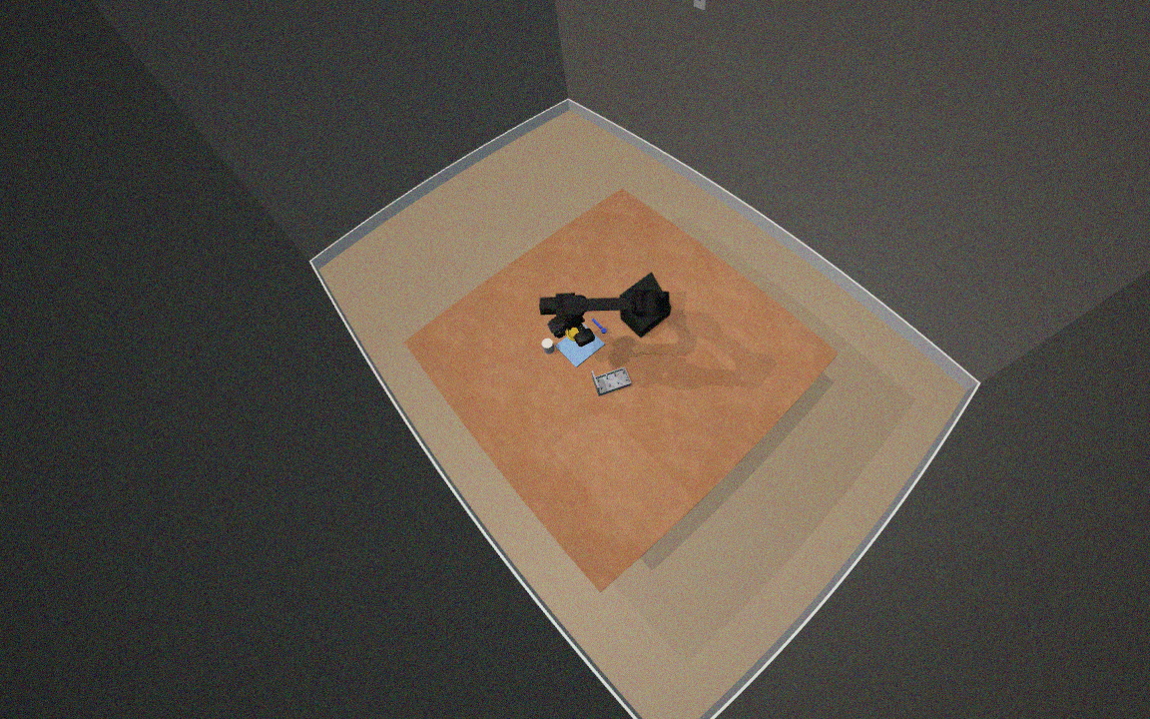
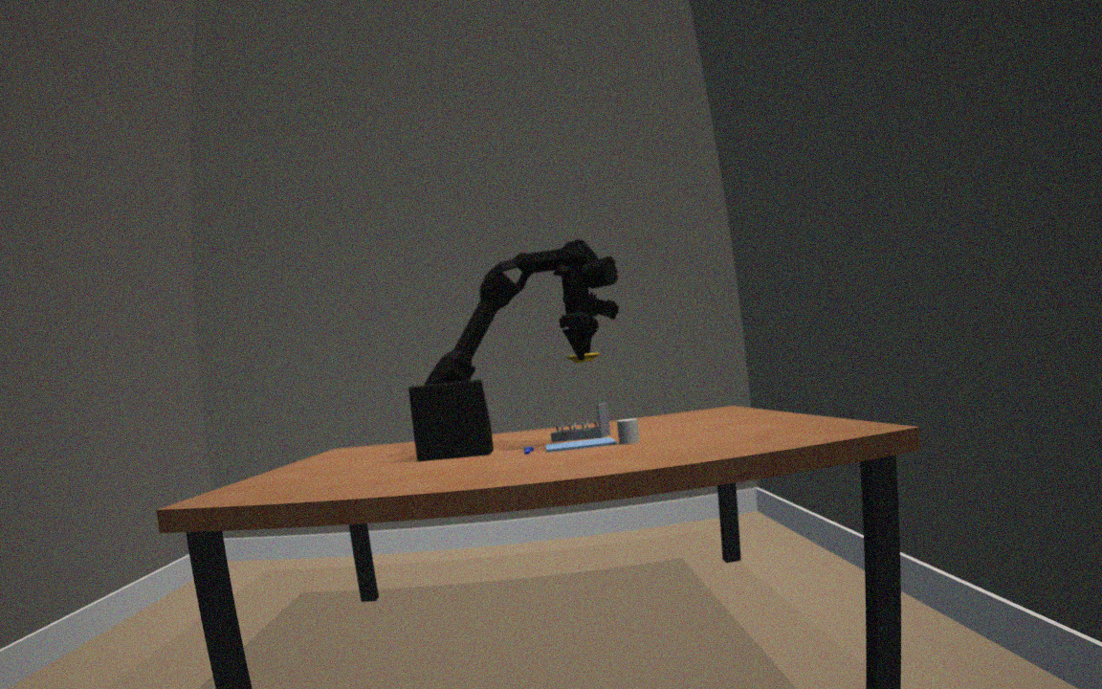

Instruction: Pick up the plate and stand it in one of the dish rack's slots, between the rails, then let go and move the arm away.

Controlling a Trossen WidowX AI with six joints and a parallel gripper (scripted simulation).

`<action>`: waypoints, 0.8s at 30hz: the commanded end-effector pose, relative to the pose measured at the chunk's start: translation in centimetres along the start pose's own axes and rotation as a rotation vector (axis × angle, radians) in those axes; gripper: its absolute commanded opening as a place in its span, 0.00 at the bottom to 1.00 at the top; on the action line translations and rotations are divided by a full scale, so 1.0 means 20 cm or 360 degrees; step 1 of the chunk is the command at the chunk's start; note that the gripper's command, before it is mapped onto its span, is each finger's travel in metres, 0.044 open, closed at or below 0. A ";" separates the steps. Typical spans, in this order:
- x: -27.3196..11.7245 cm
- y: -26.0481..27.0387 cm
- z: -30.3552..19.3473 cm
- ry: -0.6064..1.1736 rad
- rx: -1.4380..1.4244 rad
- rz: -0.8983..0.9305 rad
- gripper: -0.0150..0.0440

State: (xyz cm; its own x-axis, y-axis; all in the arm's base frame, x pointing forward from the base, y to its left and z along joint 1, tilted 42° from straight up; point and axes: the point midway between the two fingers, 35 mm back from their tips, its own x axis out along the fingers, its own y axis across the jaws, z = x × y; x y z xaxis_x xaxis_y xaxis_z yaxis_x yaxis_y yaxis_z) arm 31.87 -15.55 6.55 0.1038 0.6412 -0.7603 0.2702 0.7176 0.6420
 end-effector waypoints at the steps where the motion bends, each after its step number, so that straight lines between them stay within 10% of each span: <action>1: 0.00 0.10 -0.04 0.0013 0.0232 0.0008 0.25; 24: -0.02 0.55 -0.32 0.0019 0.1501 0.0003 0.25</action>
State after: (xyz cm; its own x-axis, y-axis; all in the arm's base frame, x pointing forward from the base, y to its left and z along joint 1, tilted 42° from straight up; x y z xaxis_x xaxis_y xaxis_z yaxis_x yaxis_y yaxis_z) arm 29.29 -7.51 13.77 0.1020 0.6418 -0.7601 0.8873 0.2869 0.3612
